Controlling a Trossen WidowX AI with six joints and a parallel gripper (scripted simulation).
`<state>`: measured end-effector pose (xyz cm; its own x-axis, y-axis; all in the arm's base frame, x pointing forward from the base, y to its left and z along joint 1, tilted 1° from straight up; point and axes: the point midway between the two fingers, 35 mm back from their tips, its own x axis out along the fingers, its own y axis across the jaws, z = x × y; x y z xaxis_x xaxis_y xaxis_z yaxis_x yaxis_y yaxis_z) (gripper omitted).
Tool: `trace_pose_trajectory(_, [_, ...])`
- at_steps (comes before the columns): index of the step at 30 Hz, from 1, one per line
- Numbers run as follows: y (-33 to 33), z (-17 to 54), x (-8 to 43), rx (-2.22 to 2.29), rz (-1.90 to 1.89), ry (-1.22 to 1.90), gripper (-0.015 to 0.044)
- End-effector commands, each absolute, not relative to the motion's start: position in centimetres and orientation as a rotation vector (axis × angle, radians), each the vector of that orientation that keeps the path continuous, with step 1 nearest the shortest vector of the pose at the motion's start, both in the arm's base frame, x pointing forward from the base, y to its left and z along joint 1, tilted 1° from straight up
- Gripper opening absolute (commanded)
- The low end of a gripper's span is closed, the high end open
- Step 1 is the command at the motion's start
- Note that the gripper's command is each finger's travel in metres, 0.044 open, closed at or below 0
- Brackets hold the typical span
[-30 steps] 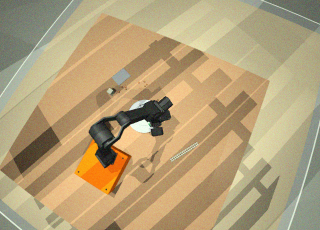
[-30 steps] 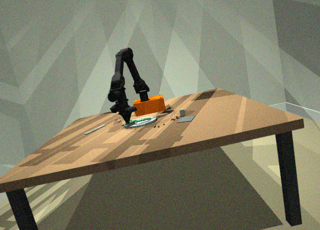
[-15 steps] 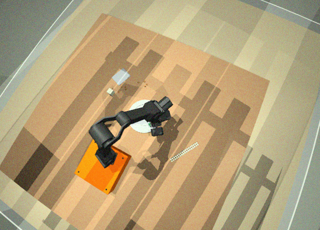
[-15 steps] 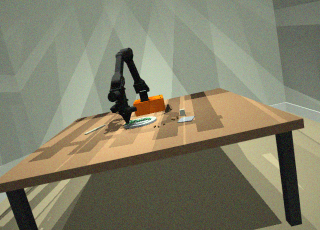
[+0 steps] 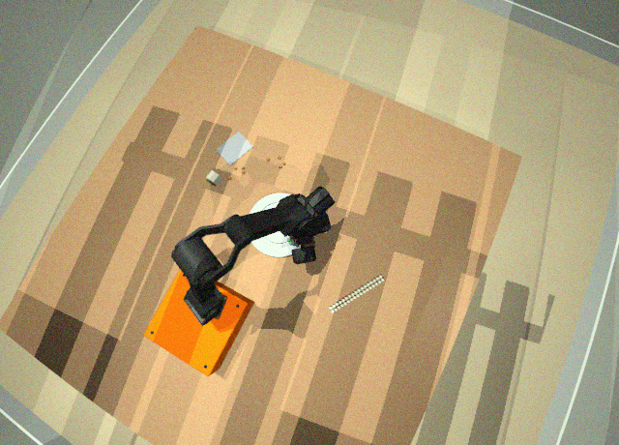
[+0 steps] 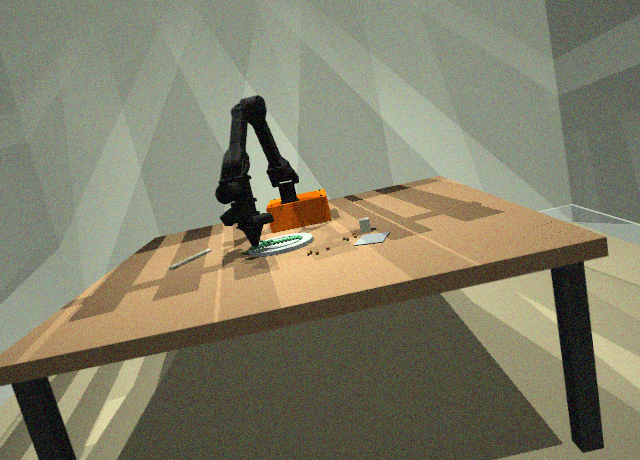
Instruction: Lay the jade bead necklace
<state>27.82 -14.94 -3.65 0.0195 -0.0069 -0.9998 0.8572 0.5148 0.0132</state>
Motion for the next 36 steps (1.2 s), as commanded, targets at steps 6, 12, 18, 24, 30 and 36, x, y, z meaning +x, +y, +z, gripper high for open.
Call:
trace_pose_trajectory(6, [-14.9,-3.2,27.8,0.805,-0.801,1.398,0.0000])
trace_pose_trajectory(12, [-14.9,-3.0,27.7,0.806,-0.803,1.399,0.0000])
trace_pose_trajectory(18, [-13.9,-3.0,28.6,0.807,-0.801,1.399,0.0000])
trace_pose_trajectory(24, [-13.8,-3.3,28.7,0.807,-0.801,1.399,0.0000])
trace_pose_trajectory(30, [-13.8,-3.8,28.7,0.807,-0.801,1.399,0.0000])
trace_pose_trajectory(36, [-13.8,-3.8,28.7,0.807,-0.801,1.399,0.0000])
